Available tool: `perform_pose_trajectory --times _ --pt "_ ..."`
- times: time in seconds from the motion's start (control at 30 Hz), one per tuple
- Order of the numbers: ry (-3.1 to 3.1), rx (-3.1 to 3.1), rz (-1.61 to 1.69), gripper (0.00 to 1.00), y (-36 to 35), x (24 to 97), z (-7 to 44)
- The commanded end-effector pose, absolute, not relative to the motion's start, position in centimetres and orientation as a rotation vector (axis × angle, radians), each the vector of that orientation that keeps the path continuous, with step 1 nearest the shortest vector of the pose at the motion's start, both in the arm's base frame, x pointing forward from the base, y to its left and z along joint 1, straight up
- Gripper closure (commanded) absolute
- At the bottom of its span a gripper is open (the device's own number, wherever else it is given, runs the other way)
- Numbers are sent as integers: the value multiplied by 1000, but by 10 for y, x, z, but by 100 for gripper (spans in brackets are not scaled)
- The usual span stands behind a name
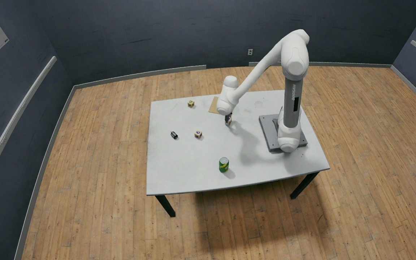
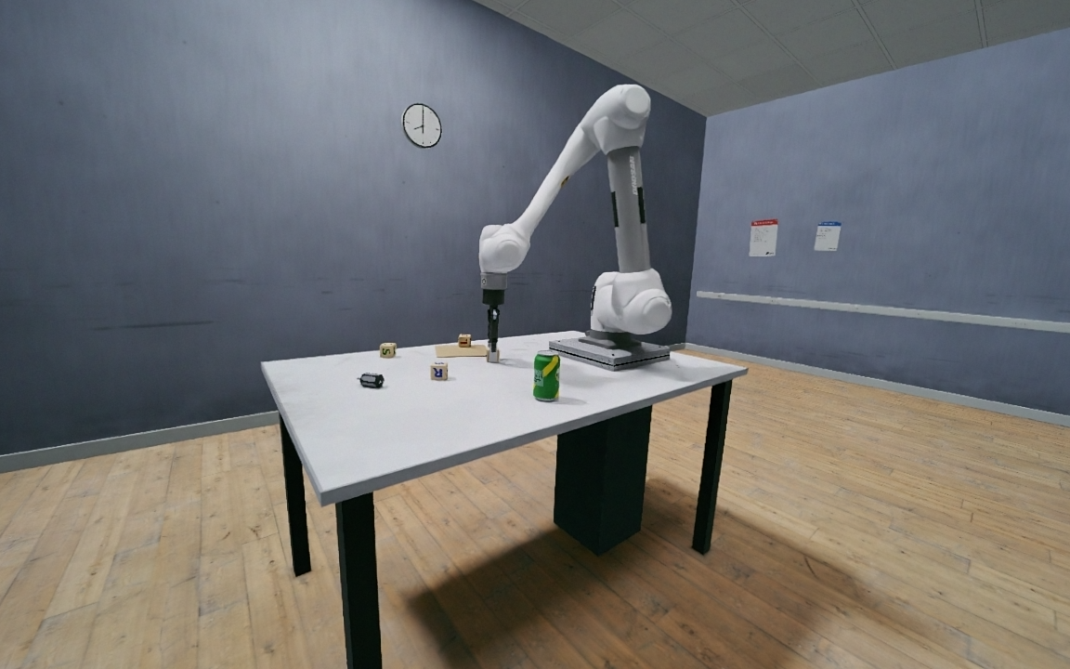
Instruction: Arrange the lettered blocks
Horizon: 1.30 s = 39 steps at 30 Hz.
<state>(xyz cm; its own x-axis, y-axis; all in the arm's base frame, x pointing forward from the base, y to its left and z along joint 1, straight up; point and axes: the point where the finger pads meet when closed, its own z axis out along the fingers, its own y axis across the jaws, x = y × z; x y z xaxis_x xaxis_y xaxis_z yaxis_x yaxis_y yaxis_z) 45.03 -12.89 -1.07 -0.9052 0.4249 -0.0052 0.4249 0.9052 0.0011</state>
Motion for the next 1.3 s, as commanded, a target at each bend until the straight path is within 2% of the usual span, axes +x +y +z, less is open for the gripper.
perform_pose_trajectory --times 0.0,0.27,0.3,1.27 --pt "3066 684 0 56 -127 447 -15" --pt "3066 684 0 56 -127 447 -15" --pt "3066 684 0 67 -127 447 -15" --pt "3066 684 0 67 -127 447 -15"
